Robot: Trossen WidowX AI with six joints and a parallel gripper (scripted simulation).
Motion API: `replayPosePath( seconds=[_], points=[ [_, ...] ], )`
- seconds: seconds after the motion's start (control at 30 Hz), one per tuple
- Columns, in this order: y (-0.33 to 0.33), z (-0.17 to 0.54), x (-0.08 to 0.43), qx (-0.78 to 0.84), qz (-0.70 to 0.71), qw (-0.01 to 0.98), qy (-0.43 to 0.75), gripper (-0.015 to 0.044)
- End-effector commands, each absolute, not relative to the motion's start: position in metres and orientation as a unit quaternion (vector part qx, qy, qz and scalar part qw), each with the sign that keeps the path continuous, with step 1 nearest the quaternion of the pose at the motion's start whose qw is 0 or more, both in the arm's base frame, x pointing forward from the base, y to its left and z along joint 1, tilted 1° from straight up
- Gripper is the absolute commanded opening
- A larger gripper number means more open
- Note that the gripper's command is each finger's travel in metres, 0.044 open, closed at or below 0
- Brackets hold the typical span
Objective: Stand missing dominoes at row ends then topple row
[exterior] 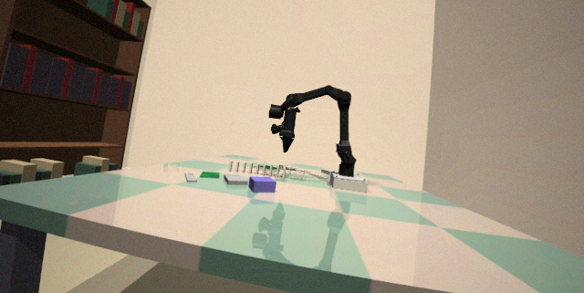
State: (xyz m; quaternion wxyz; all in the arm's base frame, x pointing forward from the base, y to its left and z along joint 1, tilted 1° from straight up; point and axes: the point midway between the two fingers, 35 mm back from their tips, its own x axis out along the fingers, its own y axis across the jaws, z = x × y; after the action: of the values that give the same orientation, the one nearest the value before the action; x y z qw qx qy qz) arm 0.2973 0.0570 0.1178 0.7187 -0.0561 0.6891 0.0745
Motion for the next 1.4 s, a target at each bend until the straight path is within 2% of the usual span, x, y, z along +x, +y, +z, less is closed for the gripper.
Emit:
replayPosePath(
  seconds=[0.0,0.17,0.23,0.43,0.73,0.83,1.37],
  points=[
    [0.055,0.155,0.289,-0.058,0.077,0.718,0.690,0.0440],
    [0.055,0.155,0.289,-0.058,0.077,0.718,0.690,0.0440],
    [0.054,0.152,0.288,-0.035,0.054,0.719,0.692,0.0387],
    [0.052,0.129,0.278,0.170,-0.145,0.699,0.679,0.0230],
    [0.049,0.093,0.258,0.436,-0.407,0.572,0.564,0.0000],
    [0.048,0.090,0.256,0.466,-0.436,0.547,0.541,0.0000],
    [0.048,0.090,0.256,0.466,-0.436,0.547,0.541,0.0000]
  ],
)
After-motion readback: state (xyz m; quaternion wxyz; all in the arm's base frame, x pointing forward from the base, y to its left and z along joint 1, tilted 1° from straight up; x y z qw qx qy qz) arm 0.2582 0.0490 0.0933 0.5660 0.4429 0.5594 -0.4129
